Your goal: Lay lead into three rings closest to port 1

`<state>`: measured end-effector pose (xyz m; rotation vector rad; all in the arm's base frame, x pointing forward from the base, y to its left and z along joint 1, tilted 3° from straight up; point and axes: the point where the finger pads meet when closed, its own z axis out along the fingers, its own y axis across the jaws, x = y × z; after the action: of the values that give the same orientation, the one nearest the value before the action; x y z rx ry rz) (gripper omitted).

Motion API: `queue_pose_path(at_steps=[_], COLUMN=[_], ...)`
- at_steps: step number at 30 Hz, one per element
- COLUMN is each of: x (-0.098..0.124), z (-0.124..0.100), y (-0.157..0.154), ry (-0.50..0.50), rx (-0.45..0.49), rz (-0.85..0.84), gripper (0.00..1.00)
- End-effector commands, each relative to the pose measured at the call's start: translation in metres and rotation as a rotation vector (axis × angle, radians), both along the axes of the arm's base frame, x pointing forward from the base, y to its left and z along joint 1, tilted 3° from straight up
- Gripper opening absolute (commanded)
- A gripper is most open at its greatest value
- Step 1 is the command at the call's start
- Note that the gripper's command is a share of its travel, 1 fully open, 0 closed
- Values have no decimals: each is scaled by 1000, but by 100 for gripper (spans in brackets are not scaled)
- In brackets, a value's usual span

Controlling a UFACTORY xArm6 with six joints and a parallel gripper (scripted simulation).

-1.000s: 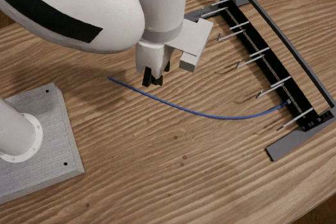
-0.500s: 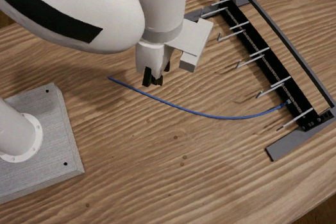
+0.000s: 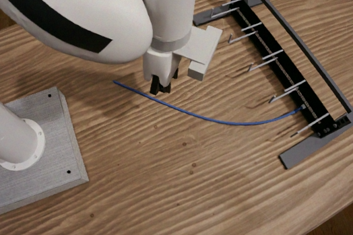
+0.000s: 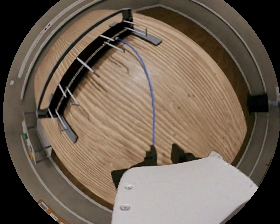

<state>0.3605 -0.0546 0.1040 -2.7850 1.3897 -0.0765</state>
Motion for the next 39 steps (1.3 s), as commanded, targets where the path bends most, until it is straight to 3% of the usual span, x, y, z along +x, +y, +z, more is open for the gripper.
queue_pose_path(at_steps=[1, 5, 20, 39], x=[2, 2, 6, 8], z=[-9, -16, -79, -117], y=[0, 0, 0, 0], ry=[-4, -4, -4, -4], rx=[-1, -1, -1, -1], rz=[0, 0, 0, 0], gripper=[33, 33, 33, 33])
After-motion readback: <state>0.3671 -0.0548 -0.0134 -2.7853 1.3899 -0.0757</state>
